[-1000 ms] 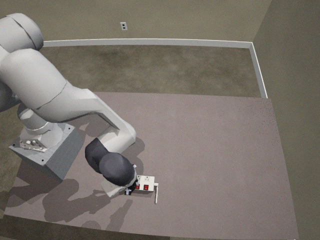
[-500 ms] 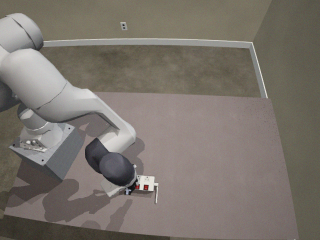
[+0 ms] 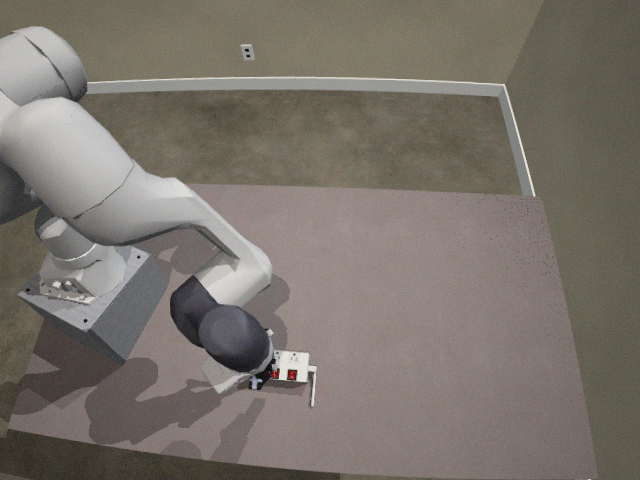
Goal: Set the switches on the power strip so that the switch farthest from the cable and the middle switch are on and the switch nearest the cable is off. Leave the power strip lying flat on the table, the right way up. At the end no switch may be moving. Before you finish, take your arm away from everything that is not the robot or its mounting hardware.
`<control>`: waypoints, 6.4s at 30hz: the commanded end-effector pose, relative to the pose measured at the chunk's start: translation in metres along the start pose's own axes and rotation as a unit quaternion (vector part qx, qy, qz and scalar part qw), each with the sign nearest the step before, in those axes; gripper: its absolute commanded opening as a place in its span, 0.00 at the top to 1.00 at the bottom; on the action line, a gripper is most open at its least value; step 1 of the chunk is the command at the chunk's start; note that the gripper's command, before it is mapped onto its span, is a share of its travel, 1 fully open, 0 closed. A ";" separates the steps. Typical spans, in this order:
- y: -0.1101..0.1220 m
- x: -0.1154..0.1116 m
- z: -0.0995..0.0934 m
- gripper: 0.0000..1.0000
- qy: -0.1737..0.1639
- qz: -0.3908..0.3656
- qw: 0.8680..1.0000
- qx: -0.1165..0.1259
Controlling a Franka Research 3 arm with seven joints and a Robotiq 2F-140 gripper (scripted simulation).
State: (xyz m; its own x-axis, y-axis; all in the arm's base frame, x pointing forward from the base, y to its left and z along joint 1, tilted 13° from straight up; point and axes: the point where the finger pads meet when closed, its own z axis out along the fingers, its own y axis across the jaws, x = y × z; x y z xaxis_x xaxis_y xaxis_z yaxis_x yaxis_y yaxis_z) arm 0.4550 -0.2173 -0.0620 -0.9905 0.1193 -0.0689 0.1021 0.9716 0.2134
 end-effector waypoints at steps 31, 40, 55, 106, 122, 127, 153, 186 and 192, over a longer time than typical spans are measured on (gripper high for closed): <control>0.001 0.000 0.029 1.00 0.002 0.001 1.000 -0.001; 0.001 0.000 0.039 1.00 0.002 0.001 1.000 -0.001; 0.001 0.000 0.044 1.00 0.002 0.001 1.000 -0.001; 0.000 -0.001 0.044 1.00 0.002 0.001 1.000 -0.001; 0.000 -0.001 0.044 1.00 0.002 0.001 1.000 -0.001; 0.000 -0.001 0.044 1.00 0.002 0.001 1.000 -0.001; 0.000 -0.001 0.044 1.00 0.002 0.001 1.000 -0.001; 0.001 0.000 0.044 1.00 0.002 0.001 1.000 -0.001; 0.001 0.000 0.044 1.00 0.002 0.001 1.000 -0.001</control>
State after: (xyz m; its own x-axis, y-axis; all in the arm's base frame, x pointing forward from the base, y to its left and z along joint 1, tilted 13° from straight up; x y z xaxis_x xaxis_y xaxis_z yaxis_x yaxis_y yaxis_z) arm 0.4592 -0.2076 -0.1050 -0.9909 0.1186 -0.0644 0.1021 0.9708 0.2169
